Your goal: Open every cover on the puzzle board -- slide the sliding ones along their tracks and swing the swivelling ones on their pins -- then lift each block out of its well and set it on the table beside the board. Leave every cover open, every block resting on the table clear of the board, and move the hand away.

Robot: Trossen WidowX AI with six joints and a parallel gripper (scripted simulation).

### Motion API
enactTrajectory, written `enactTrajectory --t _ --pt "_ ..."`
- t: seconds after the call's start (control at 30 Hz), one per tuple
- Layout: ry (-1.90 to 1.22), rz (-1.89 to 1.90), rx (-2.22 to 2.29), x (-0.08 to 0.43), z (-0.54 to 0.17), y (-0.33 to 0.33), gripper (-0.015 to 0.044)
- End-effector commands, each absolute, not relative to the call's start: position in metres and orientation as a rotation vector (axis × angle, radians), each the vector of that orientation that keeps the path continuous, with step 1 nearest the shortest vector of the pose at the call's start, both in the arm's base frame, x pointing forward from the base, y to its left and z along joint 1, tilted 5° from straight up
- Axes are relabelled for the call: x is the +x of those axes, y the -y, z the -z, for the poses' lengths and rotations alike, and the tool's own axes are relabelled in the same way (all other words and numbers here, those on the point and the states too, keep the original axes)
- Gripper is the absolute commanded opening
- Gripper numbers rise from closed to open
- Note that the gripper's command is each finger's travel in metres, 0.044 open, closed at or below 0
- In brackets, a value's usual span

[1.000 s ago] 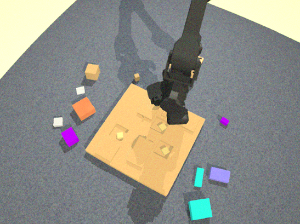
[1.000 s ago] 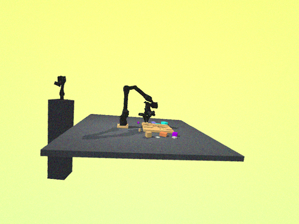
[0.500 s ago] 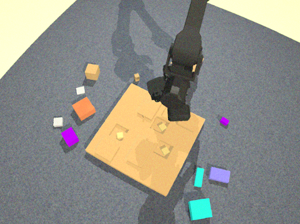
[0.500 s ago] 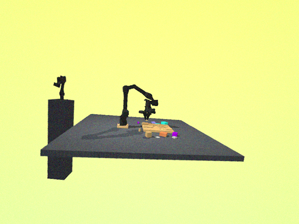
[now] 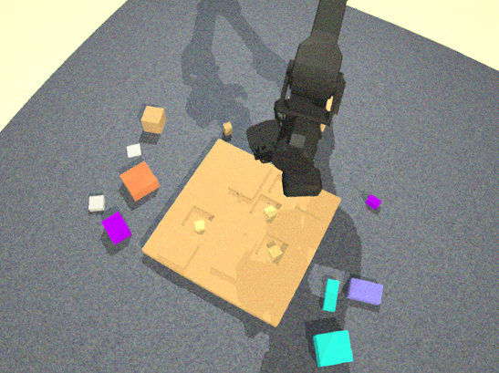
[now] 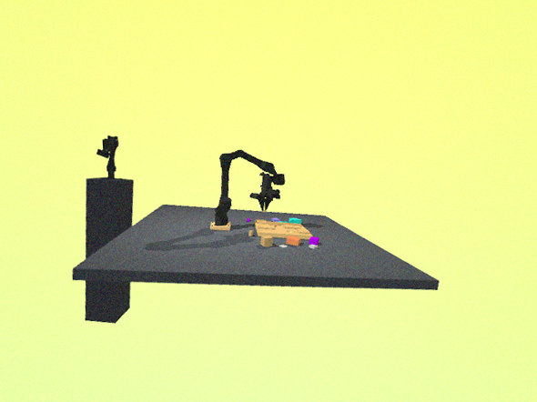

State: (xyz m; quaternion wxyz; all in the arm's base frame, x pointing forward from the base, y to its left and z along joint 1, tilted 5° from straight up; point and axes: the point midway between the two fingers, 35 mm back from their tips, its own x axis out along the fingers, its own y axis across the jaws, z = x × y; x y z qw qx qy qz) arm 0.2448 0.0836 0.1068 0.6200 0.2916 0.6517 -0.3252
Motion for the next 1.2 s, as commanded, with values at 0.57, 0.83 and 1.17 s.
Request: enactTrajectory --t 0.57,0.83,1.17 --pt "-1.494 0.736 0.682 0.272 -0.116 -0.153 0.0080" --pt "-1.495 0.734 0.684 0.276 -0.116 -0.182 0.0080" --pt "-1.497 0.732 0.686 0.278 -0.114 -0.220 0.0080"
